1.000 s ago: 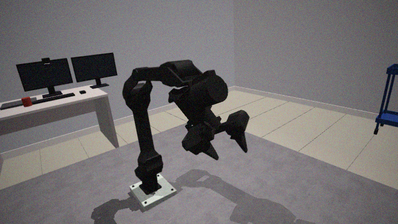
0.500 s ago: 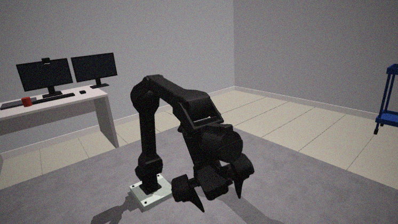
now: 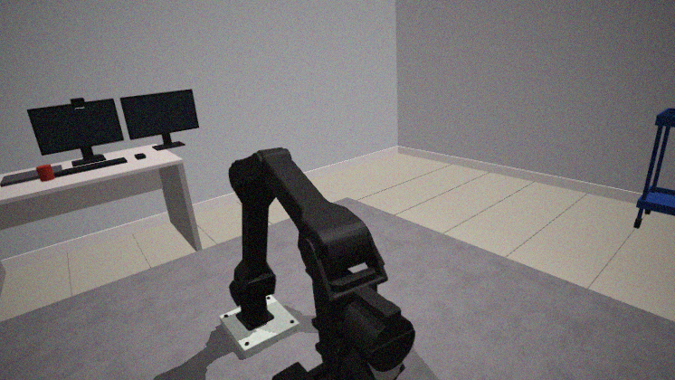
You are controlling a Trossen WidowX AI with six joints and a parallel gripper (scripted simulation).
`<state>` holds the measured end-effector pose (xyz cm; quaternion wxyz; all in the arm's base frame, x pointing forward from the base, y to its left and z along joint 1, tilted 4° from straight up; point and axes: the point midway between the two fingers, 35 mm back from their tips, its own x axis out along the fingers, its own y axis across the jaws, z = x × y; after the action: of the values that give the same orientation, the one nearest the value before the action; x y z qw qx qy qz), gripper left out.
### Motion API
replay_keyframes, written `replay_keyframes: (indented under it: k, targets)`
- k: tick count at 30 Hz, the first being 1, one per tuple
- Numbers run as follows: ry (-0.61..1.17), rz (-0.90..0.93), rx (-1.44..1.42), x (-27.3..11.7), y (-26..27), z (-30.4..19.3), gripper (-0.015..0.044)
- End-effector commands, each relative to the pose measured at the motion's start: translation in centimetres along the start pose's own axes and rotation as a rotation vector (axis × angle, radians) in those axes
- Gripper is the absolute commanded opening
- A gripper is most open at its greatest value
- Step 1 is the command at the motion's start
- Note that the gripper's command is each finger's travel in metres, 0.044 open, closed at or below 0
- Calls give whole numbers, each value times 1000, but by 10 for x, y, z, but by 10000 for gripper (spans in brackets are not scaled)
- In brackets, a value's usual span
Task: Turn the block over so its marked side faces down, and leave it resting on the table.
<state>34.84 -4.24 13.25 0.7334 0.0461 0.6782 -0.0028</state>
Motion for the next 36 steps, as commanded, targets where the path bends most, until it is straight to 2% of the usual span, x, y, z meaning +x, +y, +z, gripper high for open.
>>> replay_keyframes:
  k: [1, 6, 36]
  targets:
    - [10, -11, -23, 4, -4, 1, 440]
    - [10, -11, -23, 37, -5, 0, 440]
    - [10, -11, -23, 78, -7, 0, 440]
